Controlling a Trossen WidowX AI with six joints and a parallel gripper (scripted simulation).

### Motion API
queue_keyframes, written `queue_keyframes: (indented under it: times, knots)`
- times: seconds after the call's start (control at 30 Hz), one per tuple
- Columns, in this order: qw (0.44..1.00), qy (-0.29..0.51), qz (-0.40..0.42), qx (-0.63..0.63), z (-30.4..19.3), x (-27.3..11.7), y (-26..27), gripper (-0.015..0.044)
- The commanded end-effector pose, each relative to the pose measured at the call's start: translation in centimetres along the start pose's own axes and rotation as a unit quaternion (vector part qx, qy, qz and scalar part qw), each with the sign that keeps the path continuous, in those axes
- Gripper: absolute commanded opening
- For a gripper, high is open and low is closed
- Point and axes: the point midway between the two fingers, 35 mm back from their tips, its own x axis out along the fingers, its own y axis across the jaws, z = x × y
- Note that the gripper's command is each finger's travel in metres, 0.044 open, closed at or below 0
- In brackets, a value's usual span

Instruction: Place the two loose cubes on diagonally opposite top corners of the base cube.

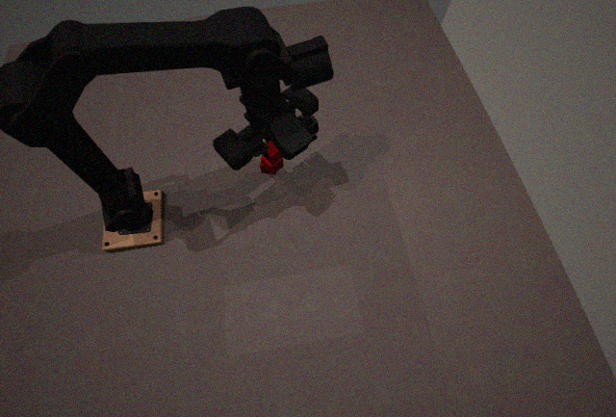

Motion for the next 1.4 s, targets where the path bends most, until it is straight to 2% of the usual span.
queue_keyframes:
  times: [0.0, 0.5, 0.93, 1.37]
  knots:
    - [1.000, 0.000, -0.002, 0.012, -1.2, 0.3, 0.2, 0.0105]
    - [0.998, 0.004, -0.003, 0.056, -5.6, 0.7, 0.7, 0.0105]
    - [0.998, 0.004, -0.003, 0.057, -5.7, 3.7, 0.5, 0.0105]
    - [0.998, 0.004, -0.003, 0.057, -5.7, 3.9, 0.5, 0.0105]
